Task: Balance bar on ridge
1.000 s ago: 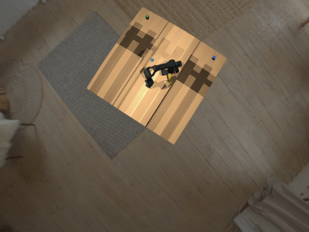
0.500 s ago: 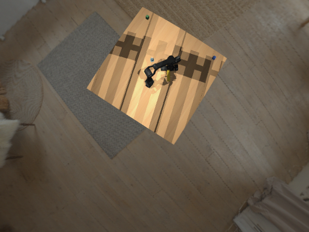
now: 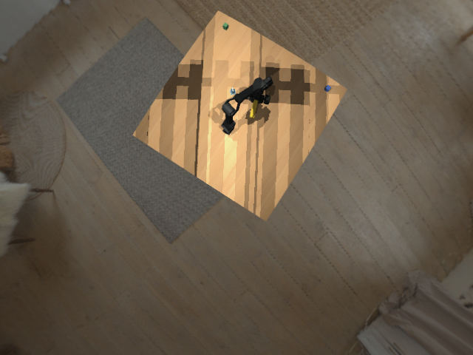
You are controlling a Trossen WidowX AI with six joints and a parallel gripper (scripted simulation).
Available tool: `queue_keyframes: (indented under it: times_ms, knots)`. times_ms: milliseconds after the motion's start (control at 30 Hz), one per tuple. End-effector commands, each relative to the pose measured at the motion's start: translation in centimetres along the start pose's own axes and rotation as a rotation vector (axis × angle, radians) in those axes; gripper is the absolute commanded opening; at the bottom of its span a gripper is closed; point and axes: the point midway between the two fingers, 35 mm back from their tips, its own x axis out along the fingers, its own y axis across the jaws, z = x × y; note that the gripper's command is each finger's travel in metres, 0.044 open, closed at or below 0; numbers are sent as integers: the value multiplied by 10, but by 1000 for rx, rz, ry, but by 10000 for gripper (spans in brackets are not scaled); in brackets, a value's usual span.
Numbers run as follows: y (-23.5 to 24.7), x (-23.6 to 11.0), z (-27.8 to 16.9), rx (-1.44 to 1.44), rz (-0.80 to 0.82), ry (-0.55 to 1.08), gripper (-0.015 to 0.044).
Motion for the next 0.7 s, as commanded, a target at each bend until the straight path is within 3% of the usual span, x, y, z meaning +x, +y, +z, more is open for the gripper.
queue_keyframes:
  times_ms: [0, 667]
  knots:
    - [9, -3, 13, 77, -2, -8, 0]
    - [61, -4, 60, 431, 4, -11, 0]
